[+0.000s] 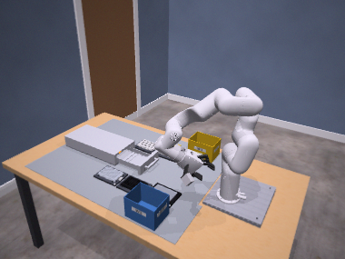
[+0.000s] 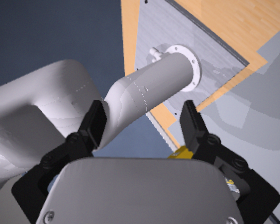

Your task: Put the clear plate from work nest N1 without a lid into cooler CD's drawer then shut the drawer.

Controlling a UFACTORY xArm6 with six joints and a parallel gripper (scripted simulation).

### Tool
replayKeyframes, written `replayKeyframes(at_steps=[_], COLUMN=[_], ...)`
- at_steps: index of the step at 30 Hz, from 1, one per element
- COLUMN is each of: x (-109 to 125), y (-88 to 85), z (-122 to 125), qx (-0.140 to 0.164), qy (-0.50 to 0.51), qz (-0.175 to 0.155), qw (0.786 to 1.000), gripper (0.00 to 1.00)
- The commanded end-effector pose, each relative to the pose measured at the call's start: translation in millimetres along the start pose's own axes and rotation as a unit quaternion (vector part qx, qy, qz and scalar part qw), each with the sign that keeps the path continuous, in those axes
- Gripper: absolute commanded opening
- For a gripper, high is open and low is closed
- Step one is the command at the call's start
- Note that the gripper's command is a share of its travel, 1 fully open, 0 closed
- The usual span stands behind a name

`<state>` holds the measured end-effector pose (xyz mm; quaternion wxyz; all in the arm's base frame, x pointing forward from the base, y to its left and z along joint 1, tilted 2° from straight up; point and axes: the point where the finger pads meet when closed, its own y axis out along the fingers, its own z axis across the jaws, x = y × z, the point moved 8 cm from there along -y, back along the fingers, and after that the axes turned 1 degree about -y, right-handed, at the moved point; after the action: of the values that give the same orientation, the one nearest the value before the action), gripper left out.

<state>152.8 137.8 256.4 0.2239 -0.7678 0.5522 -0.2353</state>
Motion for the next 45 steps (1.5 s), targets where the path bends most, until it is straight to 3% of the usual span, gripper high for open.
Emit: replayKeyframes(at_steps=[1, 12, 23, 27, 30, 34, 37, 41, 45], x=[0, 17, 30, 41, 44, 56, 59, 72, 78], y=[-0.9, -29.2, -47.4, -59.0, -62.7, -73.7, -76.7, -87.1, -92.6], z=[0, 22, 37, 45, 48, 55, 57, 63, 68], qx=[0.001, 0.056, 0.083, 0.103, 0.105, 0.123, 0.125, 0.14, 0.142], qy=[0.0, 0.114, 0.178, 0.233, 0.238, 0.292, 0.297, 0.349, 0.355], qz=[0.0, 0.055, 0.086, 0.114, 0.116, 0.145, 0.147, 0.176, 0.179], qw=[1.0, 0.99, 0.977, 0.96, 0.959, 0.938, 0.935, 0.91, 0.907], gripper=[1.0, 1.0, 1.0, 1.0, 1.0, 1.0, 1.0, 1.0, 1.0])
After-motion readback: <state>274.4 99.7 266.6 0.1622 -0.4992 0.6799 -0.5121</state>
